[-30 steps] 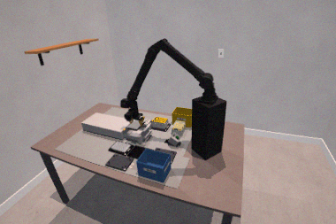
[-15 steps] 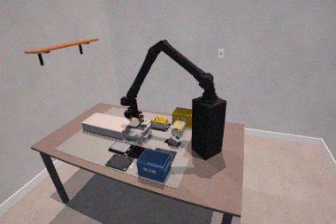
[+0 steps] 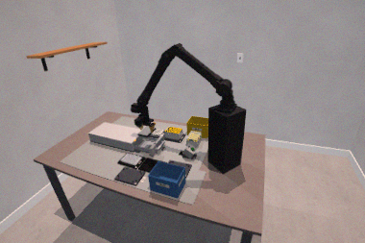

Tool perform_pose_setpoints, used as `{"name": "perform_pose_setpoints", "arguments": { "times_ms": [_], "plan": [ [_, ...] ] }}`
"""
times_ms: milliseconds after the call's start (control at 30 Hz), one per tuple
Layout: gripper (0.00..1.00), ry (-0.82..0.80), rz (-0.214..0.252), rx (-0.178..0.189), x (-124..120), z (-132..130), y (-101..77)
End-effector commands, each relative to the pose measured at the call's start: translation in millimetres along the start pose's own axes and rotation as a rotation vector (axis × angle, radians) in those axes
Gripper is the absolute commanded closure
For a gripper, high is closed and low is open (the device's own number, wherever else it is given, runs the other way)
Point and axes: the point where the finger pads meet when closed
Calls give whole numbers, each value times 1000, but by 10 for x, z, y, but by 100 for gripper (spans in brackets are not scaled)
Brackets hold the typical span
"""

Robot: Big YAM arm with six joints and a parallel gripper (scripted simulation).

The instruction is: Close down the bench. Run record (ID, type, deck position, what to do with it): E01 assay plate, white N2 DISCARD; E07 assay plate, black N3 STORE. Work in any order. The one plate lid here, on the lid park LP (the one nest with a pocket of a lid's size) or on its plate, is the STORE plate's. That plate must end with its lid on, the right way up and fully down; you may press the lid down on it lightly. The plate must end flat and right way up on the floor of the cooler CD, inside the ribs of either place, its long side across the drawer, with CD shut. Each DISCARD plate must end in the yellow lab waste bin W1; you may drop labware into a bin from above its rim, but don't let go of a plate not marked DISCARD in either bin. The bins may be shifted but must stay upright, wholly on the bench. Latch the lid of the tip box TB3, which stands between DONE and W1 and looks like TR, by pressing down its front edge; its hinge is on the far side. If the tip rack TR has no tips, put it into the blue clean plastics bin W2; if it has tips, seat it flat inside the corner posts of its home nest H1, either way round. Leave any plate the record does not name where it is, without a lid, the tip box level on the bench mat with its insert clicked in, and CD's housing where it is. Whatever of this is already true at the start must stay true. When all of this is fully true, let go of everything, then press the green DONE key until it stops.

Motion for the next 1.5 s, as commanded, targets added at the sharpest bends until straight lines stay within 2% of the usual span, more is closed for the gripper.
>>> {"name": "perform_pose_setpoints", "arguments": {
  "times_ms": [0, 333, 433, 467, 567, 600, 667, 700, 900, 933, 1200, 1233, 1367, 1400, 1467],
  "plan": [
    [100, -22, -10, -40, 58, -240, -131],
    [100, -9, -9, -39, 29, -194, -150],
    [100, -15, -11, -45, 5, -263, -148],
    [100, -9, -9, -39, 24, -193, -150],
    [100, -12, -11, -46, -15, -264, -152],
    [100, -9, -9, -39, 20, -193, -149],
    [100, -10, -11, -45, -30, -261, -152],
    [100, -9, -9, -39, 17, -193, -149],
    [100, -9, -9, -39, 13, -192, -149],
    [100, -9, -10, -45, -47, -251, -153],
    [100, -9, -9, -39, 5, -192, -149],
    [100, -9, -9, -37, -59, -213, -34],
    [100, -9, -11, -46, -56, -248, -15],
    [100, -14, -9, -33, -27, -209, 0],
    [100, -18, -11, -44, -3, -232, 26]
  ]
}}
Point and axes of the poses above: the point where the finger pads meet when closed, its own y axis out along the fingers, its own z axis across the jaws, x = y × z, and after that the axes turned 8 degrees about y, right-handed
